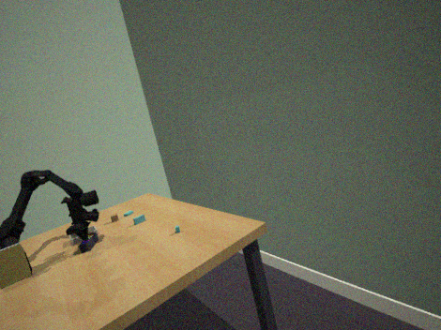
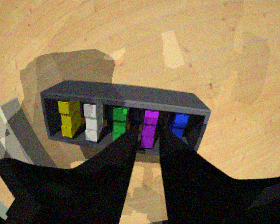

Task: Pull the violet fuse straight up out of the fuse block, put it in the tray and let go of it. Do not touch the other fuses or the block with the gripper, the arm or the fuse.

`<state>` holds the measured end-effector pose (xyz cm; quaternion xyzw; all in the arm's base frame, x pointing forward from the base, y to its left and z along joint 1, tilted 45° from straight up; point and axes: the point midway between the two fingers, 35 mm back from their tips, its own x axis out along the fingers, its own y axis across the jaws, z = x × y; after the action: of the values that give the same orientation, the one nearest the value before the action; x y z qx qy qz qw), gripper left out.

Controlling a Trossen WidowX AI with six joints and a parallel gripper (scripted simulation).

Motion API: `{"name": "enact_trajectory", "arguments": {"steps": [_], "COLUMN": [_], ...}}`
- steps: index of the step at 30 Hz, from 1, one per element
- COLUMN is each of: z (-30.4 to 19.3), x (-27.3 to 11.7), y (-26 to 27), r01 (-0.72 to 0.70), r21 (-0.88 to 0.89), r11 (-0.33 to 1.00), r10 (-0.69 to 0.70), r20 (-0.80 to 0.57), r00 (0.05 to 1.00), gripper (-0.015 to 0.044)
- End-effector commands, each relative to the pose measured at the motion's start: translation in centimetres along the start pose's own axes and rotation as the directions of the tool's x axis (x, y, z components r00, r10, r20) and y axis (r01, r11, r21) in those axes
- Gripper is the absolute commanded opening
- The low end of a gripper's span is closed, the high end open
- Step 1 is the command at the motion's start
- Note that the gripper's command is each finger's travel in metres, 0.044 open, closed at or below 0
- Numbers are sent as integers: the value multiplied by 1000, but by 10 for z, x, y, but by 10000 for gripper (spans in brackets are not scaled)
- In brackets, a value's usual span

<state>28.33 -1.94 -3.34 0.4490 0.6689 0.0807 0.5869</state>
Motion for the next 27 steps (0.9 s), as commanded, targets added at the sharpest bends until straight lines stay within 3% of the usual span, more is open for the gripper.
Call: {"name": "enact_trajectory", "arguments": {"steps": [1,11,22,27], "z": [0,0,0,0], "x": [4,9,7,7], "y": [0,0,0,0], "r01": [-3,-4,0,0], "r21": [4,4,0,0], "r11": [1000,1000,1000,1000], "r10": [3,4,0,0], "r20": [-1,-1,0,0], "r00": [1000,1000,1000,1000], "gripper": [74,74,1,0]}}
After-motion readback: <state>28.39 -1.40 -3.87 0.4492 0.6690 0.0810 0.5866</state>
